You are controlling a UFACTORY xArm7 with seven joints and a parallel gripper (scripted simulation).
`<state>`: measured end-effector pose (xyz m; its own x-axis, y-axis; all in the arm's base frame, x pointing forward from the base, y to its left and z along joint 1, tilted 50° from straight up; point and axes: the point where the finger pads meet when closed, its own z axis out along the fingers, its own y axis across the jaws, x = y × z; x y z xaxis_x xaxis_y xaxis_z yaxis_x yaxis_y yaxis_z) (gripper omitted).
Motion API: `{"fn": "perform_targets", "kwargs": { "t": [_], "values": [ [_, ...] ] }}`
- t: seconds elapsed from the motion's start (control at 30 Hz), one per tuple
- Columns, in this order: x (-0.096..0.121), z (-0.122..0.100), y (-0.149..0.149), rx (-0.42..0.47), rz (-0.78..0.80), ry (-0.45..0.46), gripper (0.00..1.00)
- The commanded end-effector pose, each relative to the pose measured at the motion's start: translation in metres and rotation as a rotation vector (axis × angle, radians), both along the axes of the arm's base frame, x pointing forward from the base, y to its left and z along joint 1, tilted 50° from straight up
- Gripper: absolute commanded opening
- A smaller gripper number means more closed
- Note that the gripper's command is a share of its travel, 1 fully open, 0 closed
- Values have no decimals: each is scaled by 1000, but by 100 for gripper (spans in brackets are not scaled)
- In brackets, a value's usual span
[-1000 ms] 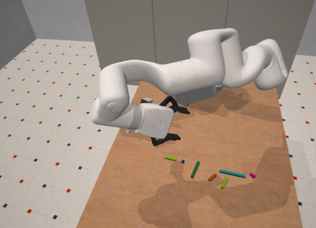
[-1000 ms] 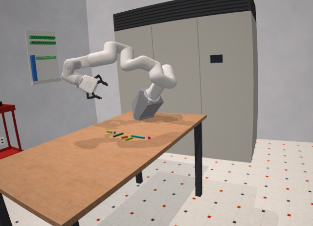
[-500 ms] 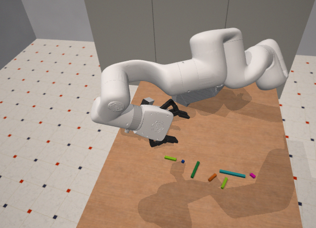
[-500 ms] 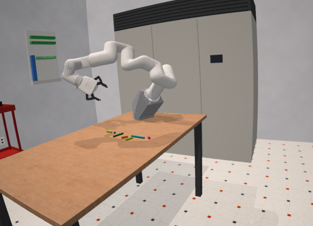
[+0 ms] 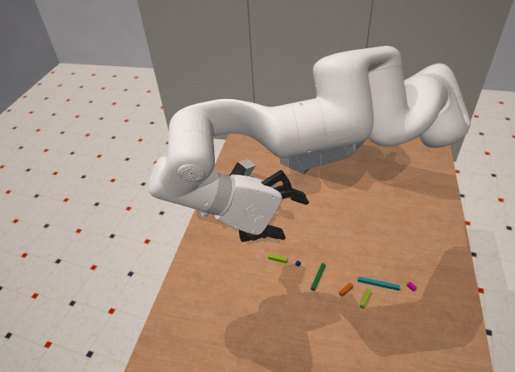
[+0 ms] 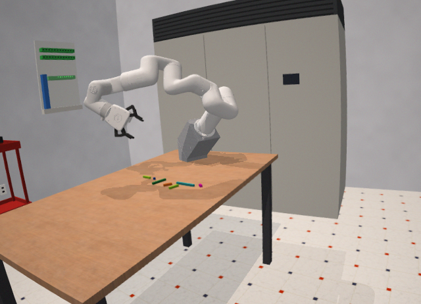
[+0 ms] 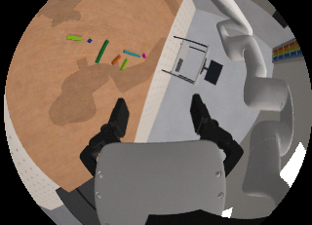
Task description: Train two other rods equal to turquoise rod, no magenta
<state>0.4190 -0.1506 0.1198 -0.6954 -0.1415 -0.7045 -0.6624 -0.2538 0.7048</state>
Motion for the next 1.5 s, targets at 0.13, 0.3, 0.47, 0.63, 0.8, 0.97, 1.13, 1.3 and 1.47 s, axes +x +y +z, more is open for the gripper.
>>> {"fn": "perform_targets", "kwargs": {
  "t": [0.13,0.3,0.47,0.63,0.8,0.97,1.13,1.3,1.47],
  "values": [
    [3,-1,0,-15,-16,25,100],
    [14,-9,8,-63,-72,147,100],
    [14,-9,8,-63,-72,147,100],
    [14,-9,8,-63,-72,147,100],
    [26,-18,16,-108,-133,286,100],
    [26,-18,16,-108,-133,286,100],
    [26,-18,16,-108,-133,286,100],
    [32,-22,21,-129,-164,362,100],
    [32,-22,21,-129,-164,362,100]
  ]
}}
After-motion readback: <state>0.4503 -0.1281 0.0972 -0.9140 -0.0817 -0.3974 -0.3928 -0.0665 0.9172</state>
